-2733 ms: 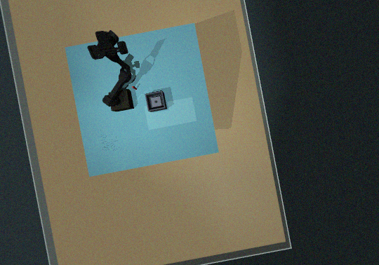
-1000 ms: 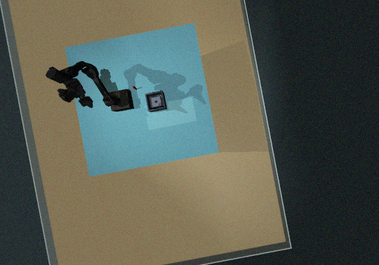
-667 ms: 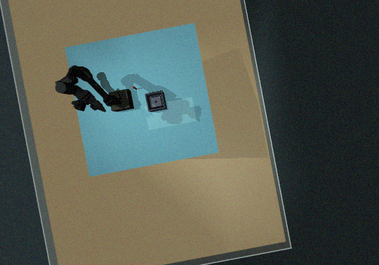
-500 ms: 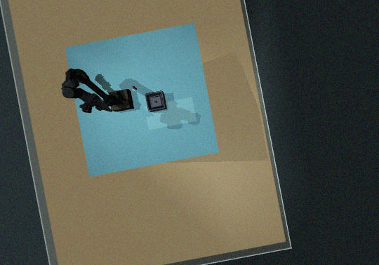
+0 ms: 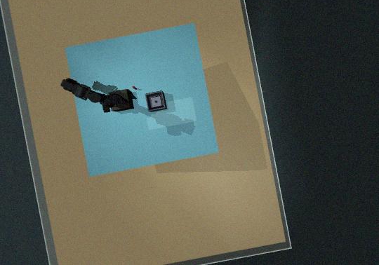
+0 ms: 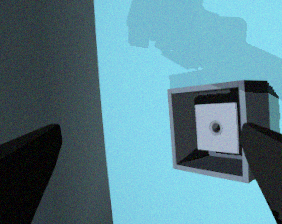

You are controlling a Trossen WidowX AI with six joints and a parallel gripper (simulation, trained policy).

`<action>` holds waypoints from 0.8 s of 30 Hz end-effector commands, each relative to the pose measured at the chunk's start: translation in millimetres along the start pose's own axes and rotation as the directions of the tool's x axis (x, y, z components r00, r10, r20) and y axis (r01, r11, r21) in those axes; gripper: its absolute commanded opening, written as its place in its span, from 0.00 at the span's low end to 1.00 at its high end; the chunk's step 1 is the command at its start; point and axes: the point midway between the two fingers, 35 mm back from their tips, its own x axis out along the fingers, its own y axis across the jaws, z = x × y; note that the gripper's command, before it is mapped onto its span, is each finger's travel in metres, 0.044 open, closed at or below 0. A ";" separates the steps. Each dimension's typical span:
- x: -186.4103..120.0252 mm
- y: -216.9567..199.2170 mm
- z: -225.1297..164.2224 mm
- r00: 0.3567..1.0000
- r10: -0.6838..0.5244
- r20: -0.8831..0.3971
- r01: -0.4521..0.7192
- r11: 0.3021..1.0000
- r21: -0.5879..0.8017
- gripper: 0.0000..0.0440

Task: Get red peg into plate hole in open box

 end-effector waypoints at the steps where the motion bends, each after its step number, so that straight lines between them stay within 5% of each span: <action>1: 13.5 -8.6 -12.7 0.996 -0.081 -0.046 0.080 0.996 -0.027 1.00; 12: 43.6 -39.4 -72.7 0.927 -0.339 -0.157 0.299 0.926 -0.232 1.00; 24: 58.8 -80.0 -133.7 0.826 -0.548 -0.132 0.436 0.770 -0.467 1.00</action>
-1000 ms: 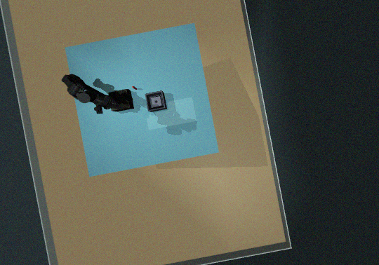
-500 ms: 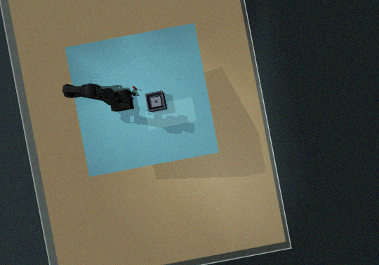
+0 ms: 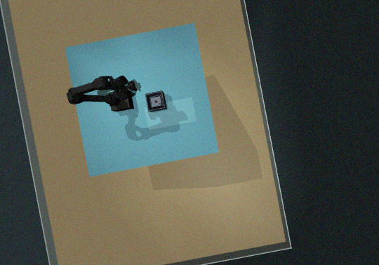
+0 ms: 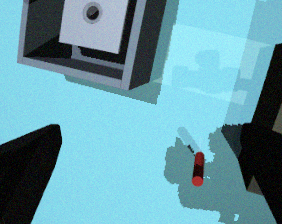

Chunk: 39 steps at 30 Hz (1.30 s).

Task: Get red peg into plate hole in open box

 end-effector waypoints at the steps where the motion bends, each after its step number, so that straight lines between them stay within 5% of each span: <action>1: 11.1 -2.8 -12.3 0.998 -0.059 0.002 0.059 0.997 -0.041 1.00; 21: 81.0 -28.9 -88.3 0.960 -0.271 0.064 0.278 0.908 -0.314 1.00; 39: 159.6 -43.7 -123.4 0.976 -0.210 0.054 0.213 0.884 -0.416 1.00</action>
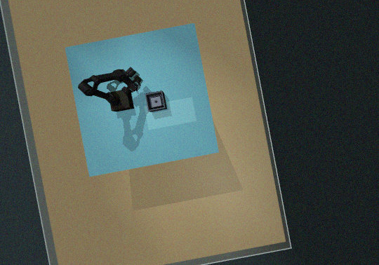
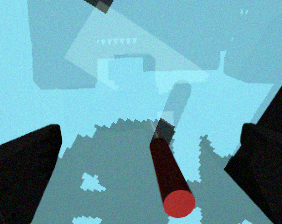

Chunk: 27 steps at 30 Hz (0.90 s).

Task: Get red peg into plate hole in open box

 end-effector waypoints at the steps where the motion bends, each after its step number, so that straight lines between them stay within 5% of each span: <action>1: 10.9 0.6 -3.9 1.000 0.009 0.008 -0.008 1.000 -0.019 1.00; 4: 18.7 1.0 -8.9 1.000 0.018 0.006 -0.018 0.999 -0.034 0.98; 8: 26.4 -1.7 -15.1 1.000 0.013 -0.005 -0.014 0.999 -0.047 0.82; 22: 27.7 -2.7 -21.9 0.995 -0.034 -0.096 0.024 0.995 -0.100 0.01; 27: 17.0 6.5 -9.5 0.999 0.006 -0.039 -0.011 0.991 -0.130 0.00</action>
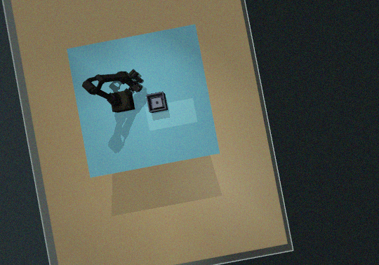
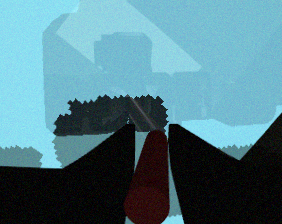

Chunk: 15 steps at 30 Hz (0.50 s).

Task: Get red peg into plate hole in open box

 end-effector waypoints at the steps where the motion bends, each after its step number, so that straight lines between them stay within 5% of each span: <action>1: -8.8 5.1 7.3 0.999 0.024 0.033 -0.023 1.000 -0.021 0.00; 15: -53.4 16.5 46.7 0.985 0.055 0.165 -0.034 0.991 -0.127 0.00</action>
